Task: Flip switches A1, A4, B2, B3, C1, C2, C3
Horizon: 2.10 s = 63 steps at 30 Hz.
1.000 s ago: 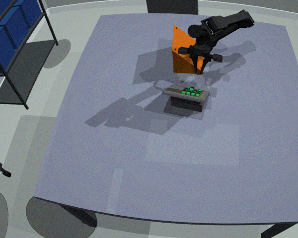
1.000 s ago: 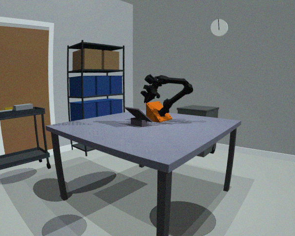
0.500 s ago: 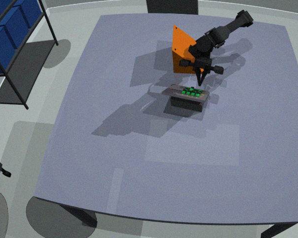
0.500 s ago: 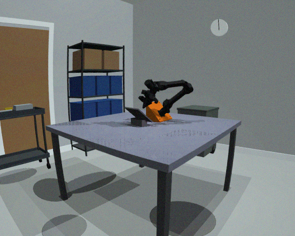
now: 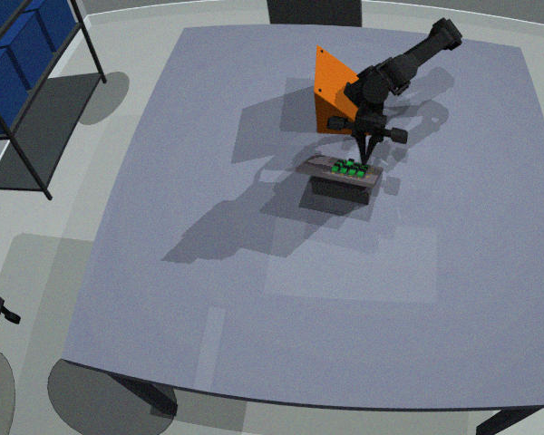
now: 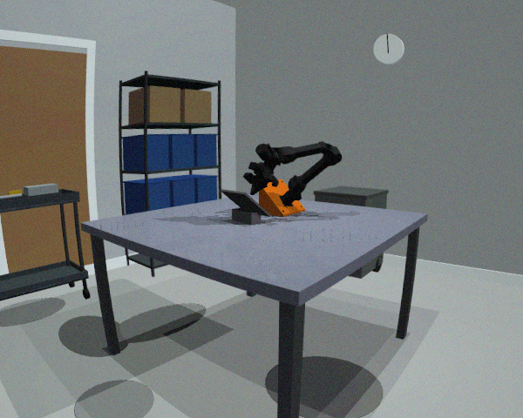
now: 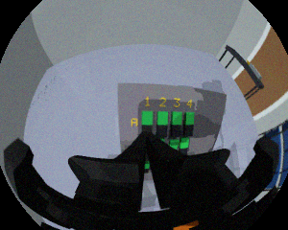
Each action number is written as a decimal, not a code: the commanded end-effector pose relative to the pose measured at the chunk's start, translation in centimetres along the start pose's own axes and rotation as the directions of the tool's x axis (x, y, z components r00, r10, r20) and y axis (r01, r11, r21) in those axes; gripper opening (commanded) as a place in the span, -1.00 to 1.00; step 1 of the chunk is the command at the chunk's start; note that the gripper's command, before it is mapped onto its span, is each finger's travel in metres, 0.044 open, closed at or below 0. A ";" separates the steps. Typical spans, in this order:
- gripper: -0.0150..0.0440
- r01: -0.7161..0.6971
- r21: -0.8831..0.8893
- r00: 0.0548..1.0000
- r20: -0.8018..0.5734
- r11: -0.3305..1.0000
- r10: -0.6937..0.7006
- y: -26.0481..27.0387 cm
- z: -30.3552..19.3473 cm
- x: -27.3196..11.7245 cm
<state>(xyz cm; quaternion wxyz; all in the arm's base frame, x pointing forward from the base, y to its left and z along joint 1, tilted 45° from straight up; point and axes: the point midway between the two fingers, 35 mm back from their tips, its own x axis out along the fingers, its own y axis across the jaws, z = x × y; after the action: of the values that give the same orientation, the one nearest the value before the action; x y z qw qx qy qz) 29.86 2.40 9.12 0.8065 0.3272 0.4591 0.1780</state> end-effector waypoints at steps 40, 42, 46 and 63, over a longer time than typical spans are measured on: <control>-0.49 0.004 0.014 1.000 -0.008 1.000 -0.004 -0.2 -0.3 1.1; -0.49 0.004 0.014 1.000 -0.008 1.000 -0.004 -0.2 -0.3 1.2; -0.49 0.004 0.014 1.000 -0.008 1.000 -0.004 -0.2 -0.3 1.2; -0.49 0.004 0.014 1.000 -0.008 1.000 -0.003 -0.2 -0.3 1.4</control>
<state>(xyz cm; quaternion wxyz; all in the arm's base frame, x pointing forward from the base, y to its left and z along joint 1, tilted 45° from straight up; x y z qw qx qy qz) 30.31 3.21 8.07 0.8036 0.3293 0.4628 0.1777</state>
